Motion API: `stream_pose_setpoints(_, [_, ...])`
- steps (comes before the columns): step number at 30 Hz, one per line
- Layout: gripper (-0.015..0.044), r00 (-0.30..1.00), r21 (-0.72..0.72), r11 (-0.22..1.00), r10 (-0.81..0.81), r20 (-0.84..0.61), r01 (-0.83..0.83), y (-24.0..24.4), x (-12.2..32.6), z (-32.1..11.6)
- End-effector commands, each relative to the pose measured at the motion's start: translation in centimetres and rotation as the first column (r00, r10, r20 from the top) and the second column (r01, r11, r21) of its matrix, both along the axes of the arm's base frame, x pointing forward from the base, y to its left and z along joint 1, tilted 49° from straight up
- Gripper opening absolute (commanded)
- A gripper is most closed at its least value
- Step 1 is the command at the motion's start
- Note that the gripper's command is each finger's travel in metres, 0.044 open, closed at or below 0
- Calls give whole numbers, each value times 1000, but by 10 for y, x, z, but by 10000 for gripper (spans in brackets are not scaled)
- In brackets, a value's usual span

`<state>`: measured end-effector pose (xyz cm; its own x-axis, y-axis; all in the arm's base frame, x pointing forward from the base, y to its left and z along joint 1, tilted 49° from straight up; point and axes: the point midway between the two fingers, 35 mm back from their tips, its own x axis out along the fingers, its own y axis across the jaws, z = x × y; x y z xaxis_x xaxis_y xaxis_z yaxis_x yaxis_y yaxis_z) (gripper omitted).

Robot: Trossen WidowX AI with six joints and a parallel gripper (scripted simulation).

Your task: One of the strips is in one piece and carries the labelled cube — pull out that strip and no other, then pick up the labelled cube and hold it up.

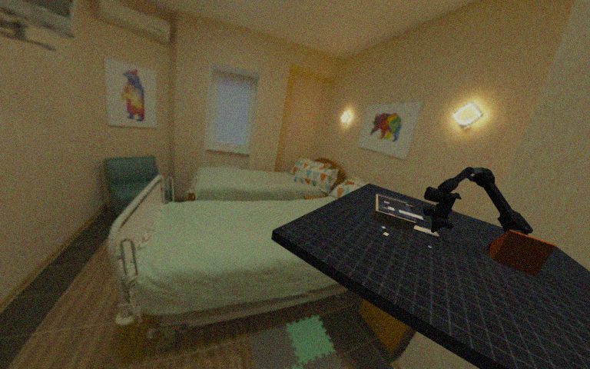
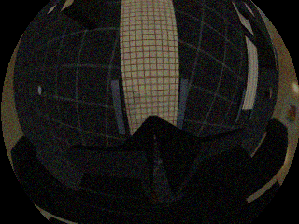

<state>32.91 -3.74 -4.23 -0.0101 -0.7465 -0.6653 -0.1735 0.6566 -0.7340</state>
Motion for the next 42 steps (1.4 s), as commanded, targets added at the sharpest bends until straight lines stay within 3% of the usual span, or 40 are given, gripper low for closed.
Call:
stream_pose_setpoints(1, [0,1000,-4,1000,-9,-19,9,-4,-12,-3])
stream_pose_setpoints(42, [0,1000,-4,1000,-9,-22,9,-10,-74,3])
